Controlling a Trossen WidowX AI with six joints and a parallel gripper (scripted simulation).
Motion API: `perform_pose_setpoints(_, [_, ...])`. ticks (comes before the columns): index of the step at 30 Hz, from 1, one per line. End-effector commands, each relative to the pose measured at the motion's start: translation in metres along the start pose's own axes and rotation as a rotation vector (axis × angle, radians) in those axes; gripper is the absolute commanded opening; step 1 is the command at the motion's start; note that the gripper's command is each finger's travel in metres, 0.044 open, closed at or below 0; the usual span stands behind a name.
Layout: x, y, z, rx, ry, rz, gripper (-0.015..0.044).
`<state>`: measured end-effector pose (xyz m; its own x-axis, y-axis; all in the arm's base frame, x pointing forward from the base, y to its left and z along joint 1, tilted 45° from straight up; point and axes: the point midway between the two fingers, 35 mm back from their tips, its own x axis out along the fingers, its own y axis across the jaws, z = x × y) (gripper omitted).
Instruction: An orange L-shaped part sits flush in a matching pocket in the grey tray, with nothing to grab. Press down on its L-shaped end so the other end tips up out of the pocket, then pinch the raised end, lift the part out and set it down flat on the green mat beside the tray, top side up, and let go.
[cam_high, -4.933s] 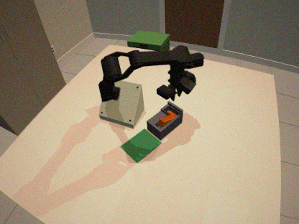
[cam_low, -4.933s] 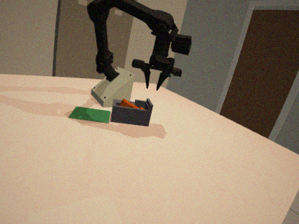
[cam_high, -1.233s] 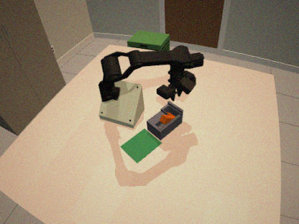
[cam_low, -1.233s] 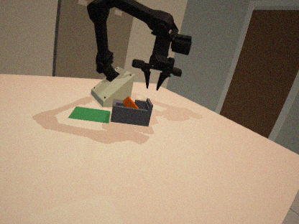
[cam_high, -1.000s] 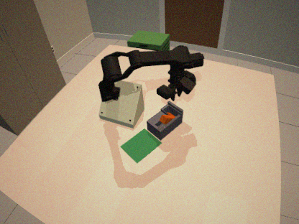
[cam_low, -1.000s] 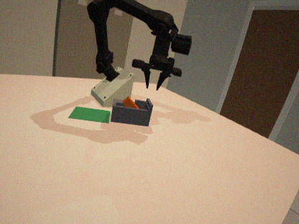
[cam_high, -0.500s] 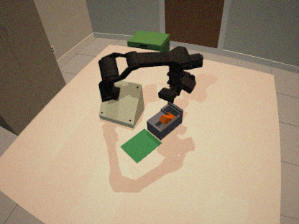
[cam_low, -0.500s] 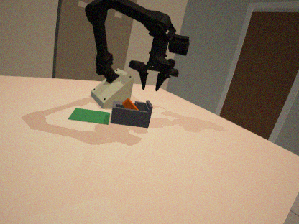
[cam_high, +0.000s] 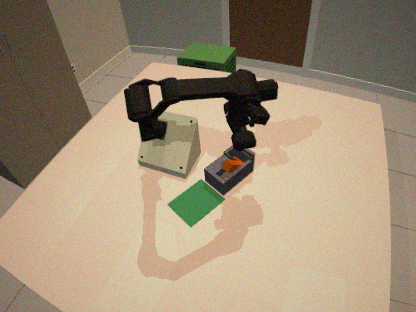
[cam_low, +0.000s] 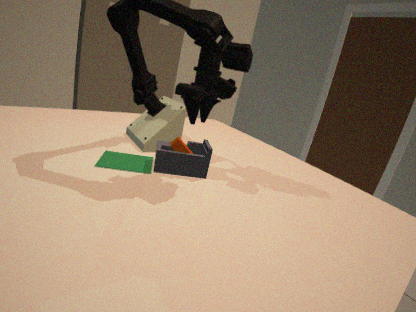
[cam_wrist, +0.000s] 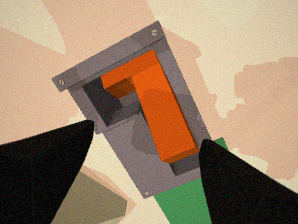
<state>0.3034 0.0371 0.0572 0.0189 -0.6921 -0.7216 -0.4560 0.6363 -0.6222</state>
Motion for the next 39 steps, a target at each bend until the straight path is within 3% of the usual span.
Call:
perform_pose_setpoints(1, [0.002, -0.022, -0.028, -0.632, 0.017, -0.002, 0.028])
perform_pose_setpoints(16, [0.003, -0.022, -0.028, -0.632, 0.017, -0.002, 0.028])
perform_pose_setpoints(23, [0.031, -0.022, -0.029, -0.631, 0.018, -0.003, 0.028])
perform_pose_setpoints(39, [0.051, -0.023, -0.028, -0.631, 0.017, -0.003, 0.028])
